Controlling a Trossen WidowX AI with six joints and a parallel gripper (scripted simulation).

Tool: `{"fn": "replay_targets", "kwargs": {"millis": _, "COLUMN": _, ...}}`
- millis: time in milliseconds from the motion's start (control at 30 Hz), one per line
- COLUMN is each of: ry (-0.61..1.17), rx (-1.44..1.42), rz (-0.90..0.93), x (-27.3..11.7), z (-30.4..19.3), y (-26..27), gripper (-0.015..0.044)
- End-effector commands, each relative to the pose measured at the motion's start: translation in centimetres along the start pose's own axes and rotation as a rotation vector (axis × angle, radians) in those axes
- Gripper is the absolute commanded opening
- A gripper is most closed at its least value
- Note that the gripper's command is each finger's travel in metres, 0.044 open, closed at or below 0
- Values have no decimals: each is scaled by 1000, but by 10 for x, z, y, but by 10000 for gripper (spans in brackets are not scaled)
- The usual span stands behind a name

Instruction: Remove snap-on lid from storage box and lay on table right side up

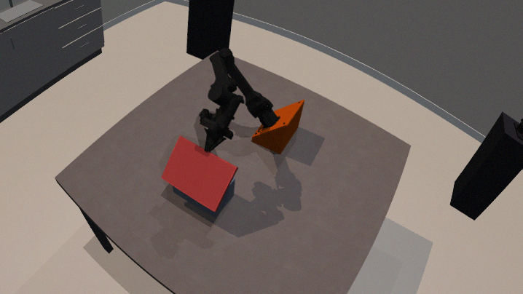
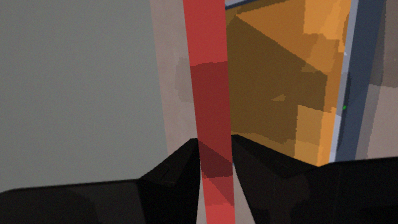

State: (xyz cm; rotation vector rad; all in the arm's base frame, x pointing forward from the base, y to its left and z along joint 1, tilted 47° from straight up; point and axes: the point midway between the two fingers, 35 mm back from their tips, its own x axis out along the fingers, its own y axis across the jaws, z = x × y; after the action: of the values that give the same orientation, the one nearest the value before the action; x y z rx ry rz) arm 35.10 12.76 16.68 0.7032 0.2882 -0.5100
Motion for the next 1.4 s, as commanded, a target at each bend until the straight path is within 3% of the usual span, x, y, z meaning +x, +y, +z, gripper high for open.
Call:
{"fn": "replay_targets", "kwargs": {"millis": 0, "ry": 0, "rx": 12, "rz": 11, "x": -5, "z": 1, "y": 8, "gripper": 0}}
{"fn": "replay_targets", "kwargs": {"millis": 633, "ry": 1, "rx": 12, "rz": 10, "x": -16, "z": 2, "y": 20, "gripper": 0}}
{"fn": "replay_targets", "kwargs": {"millis": 1367, "ry": 0, "rx": 10, "rz": 10, "x": -19, "z": 46, "y": 13, "gripper": 0}}
